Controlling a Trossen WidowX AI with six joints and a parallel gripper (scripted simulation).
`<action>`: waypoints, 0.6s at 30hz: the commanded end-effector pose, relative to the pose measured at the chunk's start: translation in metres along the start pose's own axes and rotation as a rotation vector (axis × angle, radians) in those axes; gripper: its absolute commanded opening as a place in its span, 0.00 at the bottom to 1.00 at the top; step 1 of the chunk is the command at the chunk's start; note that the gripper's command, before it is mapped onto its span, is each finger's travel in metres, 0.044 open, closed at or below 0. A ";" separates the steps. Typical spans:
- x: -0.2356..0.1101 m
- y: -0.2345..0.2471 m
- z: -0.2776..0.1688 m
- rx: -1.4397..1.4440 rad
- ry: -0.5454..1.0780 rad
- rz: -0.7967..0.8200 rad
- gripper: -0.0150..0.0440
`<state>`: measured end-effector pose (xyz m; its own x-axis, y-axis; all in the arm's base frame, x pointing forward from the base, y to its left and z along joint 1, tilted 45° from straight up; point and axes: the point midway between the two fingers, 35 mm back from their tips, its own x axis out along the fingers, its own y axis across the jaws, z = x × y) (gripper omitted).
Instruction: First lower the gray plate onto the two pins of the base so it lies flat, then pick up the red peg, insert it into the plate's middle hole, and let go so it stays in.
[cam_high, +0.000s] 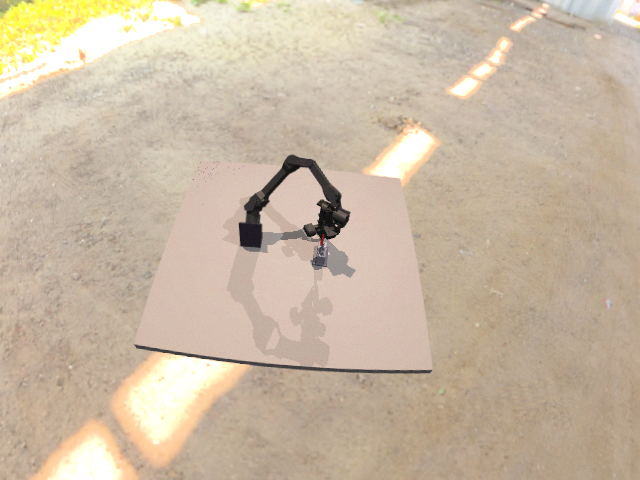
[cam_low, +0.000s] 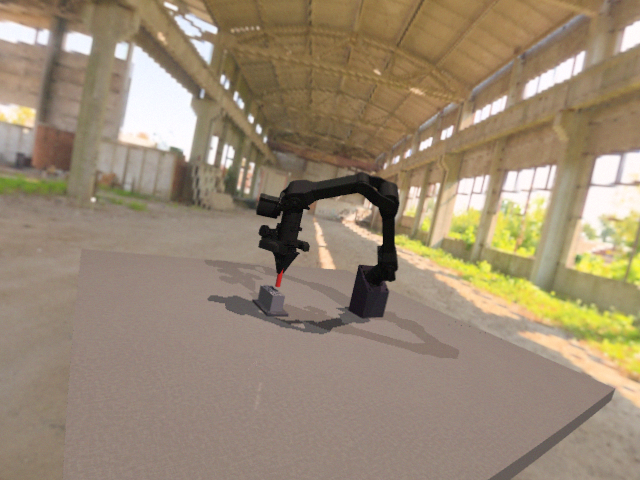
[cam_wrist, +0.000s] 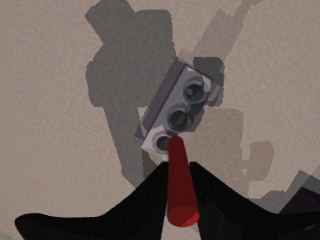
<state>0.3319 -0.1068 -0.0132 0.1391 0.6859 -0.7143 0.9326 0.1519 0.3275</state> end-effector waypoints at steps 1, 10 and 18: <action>0.002 -0.004 0.014 -0.004 0.000 -0.008 0.25; 0.003 -0.005 0.018 -0.004 0.001 -0.008 0.25; 0.003 -0.005 0.018 -0.004 0.001 -0.008 0.25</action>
<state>0.3343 -0.1183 -0.0276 0.1367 0.6875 -0.7132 0.9332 0.1522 0.3255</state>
